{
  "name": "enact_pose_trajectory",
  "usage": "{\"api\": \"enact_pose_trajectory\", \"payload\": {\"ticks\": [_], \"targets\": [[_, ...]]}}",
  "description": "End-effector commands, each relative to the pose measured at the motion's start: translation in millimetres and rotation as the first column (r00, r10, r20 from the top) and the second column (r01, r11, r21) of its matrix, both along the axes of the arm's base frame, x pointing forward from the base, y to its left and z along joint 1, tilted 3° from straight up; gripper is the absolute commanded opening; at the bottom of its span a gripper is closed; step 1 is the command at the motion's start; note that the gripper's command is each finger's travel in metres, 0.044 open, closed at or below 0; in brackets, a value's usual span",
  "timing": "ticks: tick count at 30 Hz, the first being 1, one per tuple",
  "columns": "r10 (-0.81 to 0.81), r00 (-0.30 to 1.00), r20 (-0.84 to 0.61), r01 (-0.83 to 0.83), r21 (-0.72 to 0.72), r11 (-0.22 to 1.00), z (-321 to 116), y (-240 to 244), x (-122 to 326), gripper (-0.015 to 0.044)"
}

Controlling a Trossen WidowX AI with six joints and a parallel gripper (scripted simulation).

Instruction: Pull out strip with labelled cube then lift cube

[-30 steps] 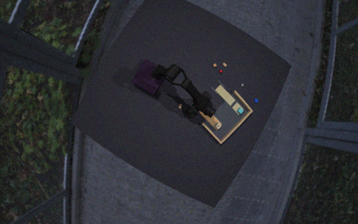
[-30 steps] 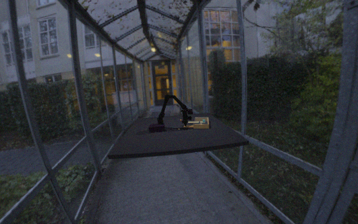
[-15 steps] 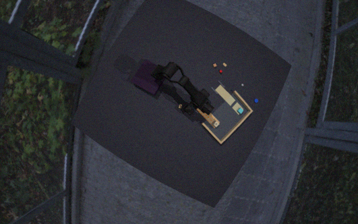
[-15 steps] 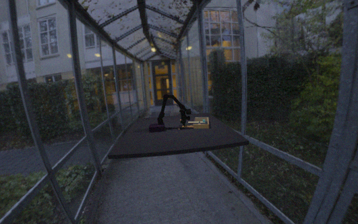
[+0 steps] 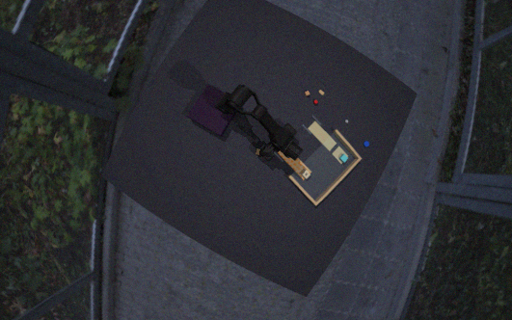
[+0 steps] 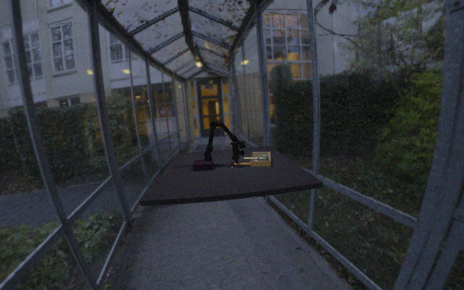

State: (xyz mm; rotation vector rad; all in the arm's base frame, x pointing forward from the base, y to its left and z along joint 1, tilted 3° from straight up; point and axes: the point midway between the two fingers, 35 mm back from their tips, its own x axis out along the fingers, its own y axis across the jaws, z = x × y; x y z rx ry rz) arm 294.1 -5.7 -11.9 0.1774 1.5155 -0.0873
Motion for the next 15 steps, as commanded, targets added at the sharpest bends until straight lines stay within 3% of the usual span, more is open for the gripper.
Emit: {"api": "enact_pose_trajectory", "payload": {"ticks": [1, 15], "targets": [[0.0, 0.999, -0.034, 0.0, 0.003, 1.0, -6.3, 2.5, -15.7, 0.0], [0.0, 0.999, -0.035, 0.0, 0.003, 1.0, -6.7, 6.2, -33.7, 0.0]]}}
